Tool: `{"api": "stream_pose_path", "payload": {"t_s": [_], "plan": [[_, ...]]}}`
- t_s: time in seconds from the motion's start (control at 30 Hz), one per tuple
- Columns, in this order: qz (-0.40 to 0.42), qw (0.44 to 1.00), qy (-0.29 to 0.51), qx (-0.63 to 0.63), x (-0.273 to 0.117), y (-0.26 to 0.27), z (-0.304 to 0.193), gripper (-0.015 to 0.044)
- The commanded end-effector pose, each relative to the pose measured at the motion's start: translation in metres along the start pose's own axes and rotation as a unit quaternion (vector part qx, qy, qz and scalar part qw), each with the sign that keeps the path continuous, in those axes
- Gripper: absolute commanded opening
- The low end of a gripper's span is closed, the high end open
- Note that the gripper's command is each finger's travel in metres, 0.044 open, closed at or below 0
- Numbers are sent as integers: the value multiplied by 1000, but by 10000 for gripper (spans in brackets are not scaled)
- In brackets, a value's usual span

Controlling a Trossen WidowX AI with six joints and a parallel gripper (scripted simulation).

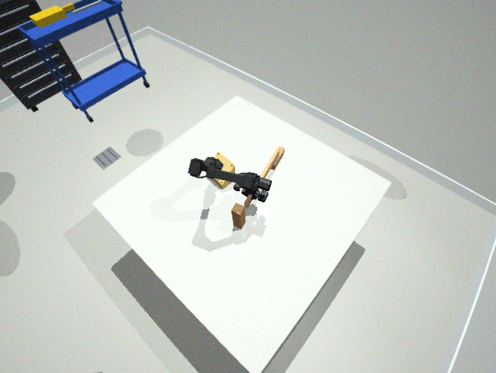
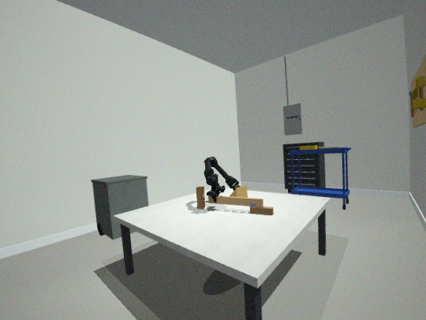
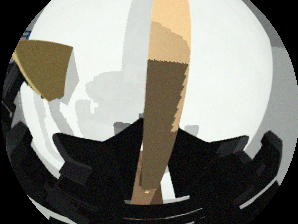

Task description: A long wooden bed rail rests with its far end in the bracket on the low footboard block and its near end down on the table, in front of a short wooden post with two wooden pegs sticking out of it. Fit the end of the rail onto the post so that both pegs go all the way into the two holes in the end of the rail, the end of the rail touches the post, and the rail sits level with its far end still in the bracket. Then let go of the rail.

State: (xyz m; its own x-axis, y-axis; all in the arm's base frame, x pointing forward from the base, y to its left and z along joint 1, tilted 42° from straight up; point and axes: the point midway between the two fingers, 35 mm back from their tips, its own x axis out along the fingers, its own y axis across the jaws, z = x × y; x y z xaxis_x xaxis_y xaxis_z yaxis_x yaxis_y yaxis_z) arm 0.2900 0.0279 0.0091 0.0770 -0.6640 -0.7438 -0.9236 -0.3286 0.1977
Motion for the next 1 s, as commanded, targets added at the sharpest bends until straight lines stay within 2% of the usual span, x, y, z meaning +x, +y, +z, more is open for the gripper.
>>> {"api": "stream_pose_path", "payload": {"t_s": [0.0,0.97], "plan": [[-4,1000,-2,0,-3,-1,1,0],[-4,1000,-2,0,-3,-1,1,0]]}}
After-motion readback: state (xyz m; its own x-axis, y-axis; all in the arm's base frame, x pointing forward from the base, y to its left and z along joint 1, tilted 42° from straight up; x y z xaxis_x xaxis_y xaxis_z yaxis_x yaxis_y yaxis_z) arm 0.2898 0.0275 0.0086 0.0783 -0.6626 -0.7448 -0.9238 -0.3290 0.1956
